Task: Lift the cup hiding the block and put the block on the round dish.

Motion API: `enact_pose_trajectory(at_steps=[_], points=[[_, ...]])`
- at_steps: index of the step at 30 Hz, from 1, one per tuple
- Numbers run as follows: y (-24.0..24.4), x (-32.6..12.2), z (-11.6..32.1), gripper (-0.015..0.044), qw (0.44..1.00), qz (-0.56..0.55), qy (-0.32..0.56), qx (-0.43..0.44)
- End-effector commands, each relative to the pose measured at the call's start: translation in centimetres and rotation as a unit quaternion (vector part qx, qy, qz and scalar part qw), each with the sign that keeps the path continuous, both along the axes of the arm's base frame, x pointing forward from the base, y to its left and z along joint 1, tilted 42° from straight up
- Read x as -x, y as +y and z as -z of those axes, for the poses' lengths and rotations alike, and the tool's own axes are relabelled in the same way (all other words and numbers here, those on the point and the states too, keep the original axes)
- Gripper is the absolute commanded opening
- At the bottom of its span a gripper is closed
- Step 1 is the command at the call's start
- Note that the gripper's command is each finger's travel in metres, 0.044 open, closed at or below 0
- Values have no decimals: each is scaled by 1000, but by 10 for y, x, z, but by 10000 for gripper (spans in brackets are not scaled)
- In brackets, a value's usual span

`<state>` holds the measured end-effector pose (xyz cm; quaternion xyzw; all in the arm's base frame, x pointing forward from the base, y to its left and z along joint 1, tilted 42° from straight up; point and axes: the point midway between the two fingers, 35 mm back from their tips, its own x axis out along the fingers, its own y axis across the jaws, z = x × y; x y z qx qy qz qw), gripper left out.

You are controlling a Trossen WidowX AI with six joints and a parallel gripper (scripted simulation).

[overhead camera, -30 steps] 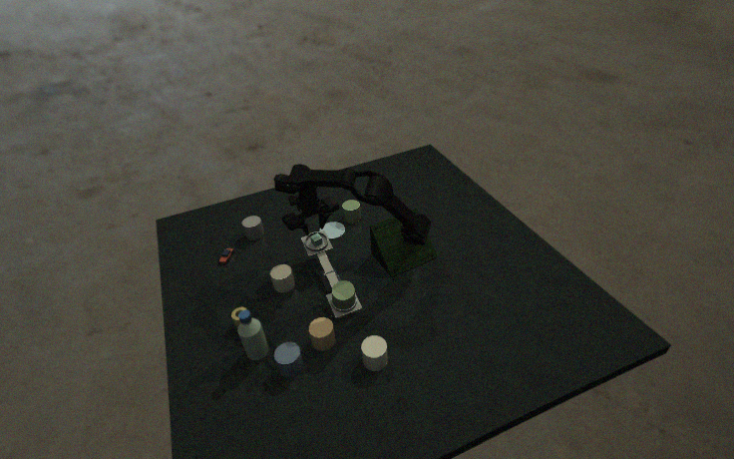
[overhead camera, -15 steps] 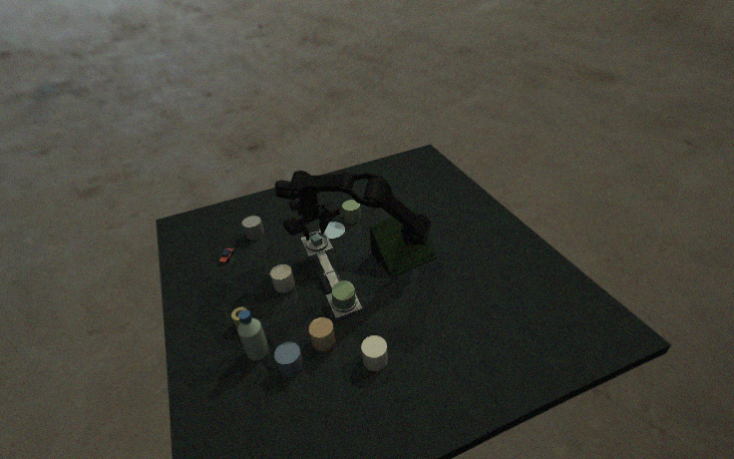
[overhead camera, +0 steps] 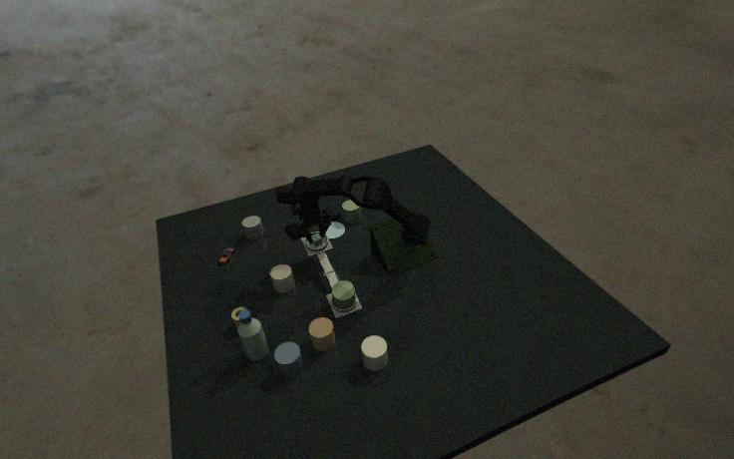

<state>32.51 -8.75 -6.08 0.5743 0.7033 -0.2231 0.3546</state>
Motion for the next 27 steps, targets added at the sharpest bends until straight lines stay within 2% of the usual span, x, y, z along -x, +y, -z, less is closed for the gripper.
enact_pose_trajectory(at_steps=[1,7,11,27], points=[[2,2,1,148,1000,2,3,-3],[2,2,1,108,1000,2,3,-3],[-3,0,-4,3,1000,2,3,-3],[-54,-7,-60,0,1000,3,3,-2]])
